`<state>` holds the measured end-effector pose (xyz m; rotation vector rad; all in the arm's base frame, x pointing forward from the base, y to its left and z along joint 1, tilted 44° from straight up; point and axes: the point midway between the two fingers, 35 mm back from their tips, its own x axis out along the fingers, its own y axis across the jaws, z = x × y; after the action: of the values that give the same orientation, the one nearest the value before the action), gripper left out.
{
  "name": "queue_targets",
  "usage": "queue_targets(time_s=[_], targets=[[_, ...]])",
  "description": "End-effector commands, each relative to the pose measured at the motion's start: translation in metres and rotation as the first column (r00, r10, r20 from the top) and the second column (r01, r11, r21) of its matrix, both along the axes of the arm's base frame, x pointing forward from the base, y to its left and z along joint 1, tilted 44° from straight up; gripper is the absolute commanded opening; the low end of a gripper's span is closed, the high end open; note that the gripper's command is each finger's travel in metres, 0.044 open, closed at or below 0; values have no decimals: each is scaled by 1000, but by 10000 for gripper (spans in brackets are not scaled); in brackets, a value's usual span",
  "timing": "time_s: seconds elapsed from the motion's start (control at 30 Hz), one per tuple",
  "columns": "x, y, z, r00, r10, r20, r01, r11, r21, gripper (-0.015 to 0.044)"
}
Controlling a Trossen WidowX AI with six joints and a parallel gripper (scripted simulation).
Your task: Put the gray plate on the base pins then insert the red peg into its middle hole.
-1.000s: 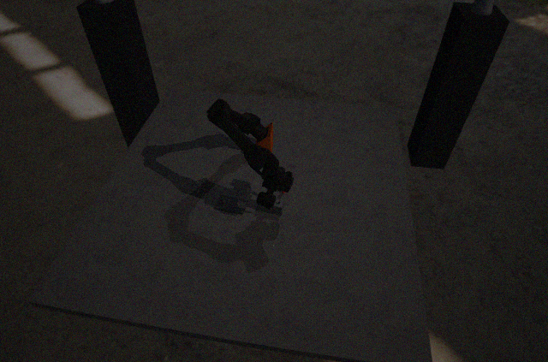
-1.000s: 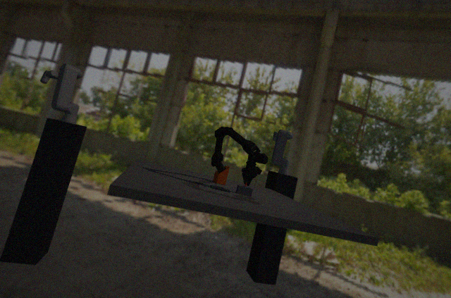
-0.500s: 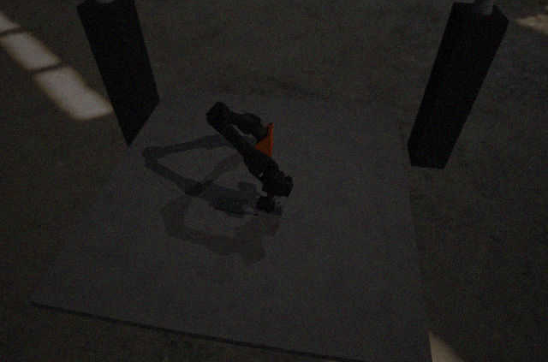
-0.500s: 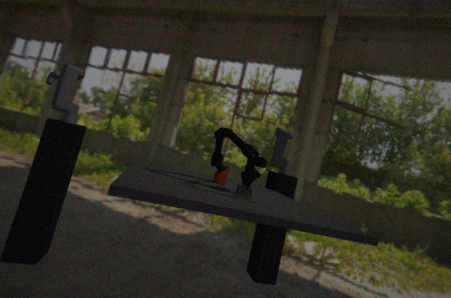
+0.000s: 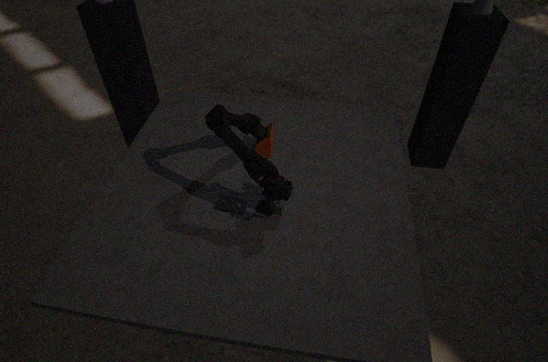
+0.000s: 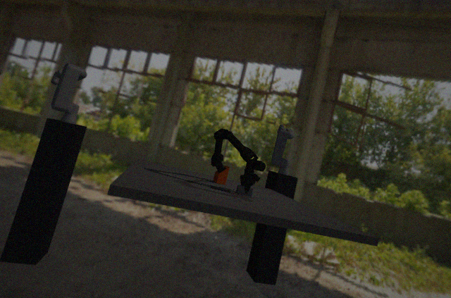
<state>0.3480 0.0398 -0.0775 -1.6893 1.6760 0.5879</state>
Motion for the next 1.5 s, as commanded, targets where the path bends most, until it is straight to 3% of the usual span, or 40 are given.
queue_targets(time_s=[0.0, 0.03, 0.37, 0.6, 0.77, 1.47], targets=[[-3, -6, -5, 1000, -1, -12, 1, 1000, -8, 440], [-3, -7, -5, 1000, -1, -12, 1, 1000, -8, 440], [-3, -7, -5, 1000, -1, -12, 1, 1000, -8, 177], [-3, -7, -5, 1000, -1, -12, 1, 1000, -8, 131], [0, 0, -2, 1000, -1, 21, 1, 1000, 0, 0], [6, 44, 37, 1000, 1, 25, -1, 1000, 12, 0]])
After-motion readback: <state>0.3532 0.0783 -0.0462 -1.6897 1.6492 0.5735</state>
